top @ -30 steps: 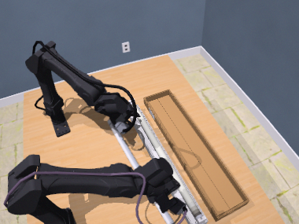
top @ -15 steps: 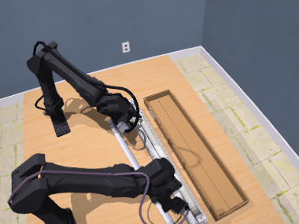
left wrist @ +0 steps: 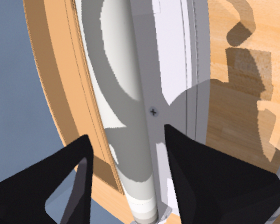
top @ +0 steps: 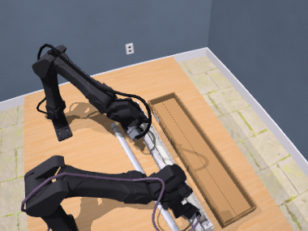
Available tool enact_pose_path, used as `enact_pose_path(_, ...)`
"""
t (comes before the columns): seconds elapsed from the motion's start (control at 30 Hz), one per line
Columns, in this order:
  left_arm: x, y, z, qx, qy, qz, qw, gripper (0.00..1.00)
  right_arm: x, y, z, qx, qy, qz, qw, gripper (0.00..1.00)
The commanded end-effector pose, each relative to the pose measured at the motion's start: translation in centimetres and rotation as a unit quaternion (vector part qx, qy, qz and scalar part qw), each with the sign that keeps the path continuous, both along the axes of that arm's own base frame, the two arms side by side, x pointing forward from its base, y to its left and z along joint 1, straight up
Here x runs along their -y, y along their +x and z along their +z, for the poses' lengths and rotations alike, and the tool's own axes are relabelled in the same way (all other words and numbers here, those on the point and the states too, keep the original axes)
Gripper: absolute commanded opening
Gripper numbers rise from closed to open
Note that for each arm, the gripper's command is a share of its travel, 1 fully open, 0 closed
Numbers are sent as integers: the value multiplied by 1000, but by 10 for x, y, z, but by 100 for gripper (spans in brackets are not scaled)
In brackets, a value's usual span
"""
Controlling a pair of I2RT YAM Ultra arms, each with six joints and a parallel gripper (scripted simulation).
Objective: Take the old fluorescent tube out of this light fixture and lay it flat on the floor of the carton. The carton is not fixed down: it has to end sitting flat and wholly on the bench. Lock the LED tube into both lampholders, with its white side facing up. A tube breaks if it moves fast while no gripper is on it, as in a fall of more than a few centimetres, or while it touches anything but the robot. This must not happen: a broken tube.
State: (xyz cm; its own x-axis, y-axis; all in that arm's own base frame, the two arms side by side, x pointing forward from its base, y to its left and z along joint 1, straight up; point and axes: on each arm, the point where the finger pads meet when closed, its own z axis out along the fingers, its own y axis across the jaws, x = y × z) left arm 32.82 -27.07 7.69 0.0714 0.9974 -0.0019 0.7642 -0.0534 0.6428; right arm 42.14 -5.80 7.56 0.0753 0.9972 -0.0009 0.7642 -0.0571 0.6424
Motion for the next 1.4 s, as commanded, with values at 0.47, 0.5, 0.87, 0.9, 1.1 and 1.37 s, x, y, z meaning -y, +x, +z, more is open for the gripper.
enact_pose_path(0.47,1,6,4,6,2,-1,1000,49,0,1,5,15,-8,-3,1000,49)
enact_pose_path(0.5,1,6,5,6,-2,3,1000,11,2,7,15,23,-10,-3,1000,49)
enact_pose_path(0.87,2,6,5,6,-3,3,1000,11,2,12,22,32,-11,-3,999,49)
enact_pose_path(0.9,2,6,5,6,-3,3,1000,11,2,12,22,32,-11,-3,999,49)
enact_pose_path(1.1,2,6,5,6,-3,3,1000,11,2,12,22,32,-11,-3,999,11)
enact_pose_path(1.37,2,6,5,6,-4,2,1000,11,3,14,24,37,-12,-3,999,11)
